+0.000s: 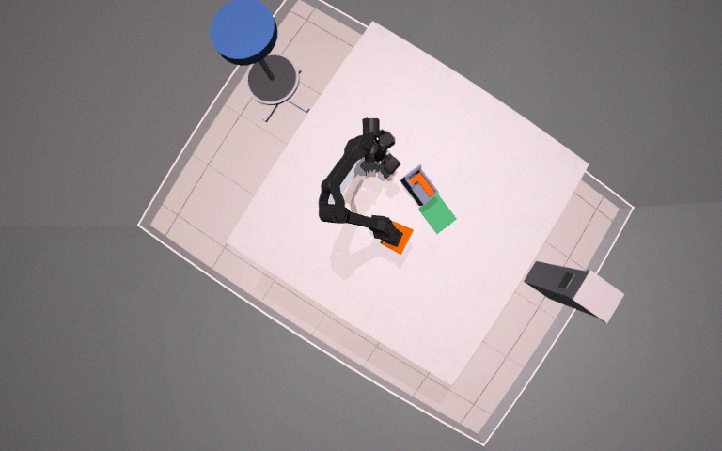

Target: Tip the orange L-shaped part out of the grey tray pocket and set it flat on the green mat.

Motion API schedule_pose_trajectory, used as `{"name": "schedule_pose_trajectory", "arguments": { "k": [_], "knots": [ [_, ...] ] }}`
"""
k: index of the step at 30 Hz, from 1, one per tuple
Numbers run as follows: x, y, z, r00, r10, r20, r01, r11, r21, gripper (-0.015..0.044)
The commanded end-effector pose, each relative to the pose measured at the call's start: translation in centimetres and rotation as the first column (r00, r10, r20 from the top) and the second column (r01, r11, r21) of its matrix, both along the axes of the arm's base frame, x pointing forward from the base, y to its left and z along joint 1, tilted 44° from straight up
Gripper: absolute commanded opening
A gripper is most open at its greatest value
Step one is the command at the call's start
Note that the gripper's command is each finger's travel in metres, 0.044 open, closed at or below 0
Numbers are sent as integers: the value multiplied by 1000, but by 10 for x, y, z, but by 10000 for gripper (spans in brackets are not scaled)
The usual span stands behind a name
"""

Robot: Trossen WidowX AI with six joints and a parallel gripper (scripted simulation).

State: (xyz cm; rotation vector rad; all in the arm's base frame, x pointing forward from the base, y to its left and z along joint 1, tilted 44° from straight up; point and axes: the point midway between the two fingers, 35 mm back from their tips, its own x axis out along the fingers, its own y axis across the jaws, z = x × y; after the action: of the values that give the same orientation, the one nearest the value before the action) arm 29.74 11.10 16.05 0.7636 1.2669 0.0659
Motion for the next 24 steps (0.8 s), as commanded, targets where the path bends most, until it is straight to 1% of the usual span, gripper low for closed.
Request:
{"name": "schedule_pose_trajectory", "arguments": {
  "k": [1, 4, 7, 10, 12, 19, 24],
  "knots": [
    [6, -45, -21, 993, 30, -111, -32, 999, -15, 180],
    [6, -80, -34, 979, 59, -193, -54, 998, 34, 180],
    [3, -114, -44, 965, 86, -247, -58, 991, 121, 180],
    [-3, -149, -50, 959, 102, -266, -39, 972, 231, 180],
    [-5, -163, -52, 960, 105, -261, -28, 959, 283, 180],
    [-4, -161, -57, 960, 104, -260, -26, 957, 288, 180],
    [0, -129, -91, 960, 104, -259, -26, 957, 289, 180]
  ]
}}
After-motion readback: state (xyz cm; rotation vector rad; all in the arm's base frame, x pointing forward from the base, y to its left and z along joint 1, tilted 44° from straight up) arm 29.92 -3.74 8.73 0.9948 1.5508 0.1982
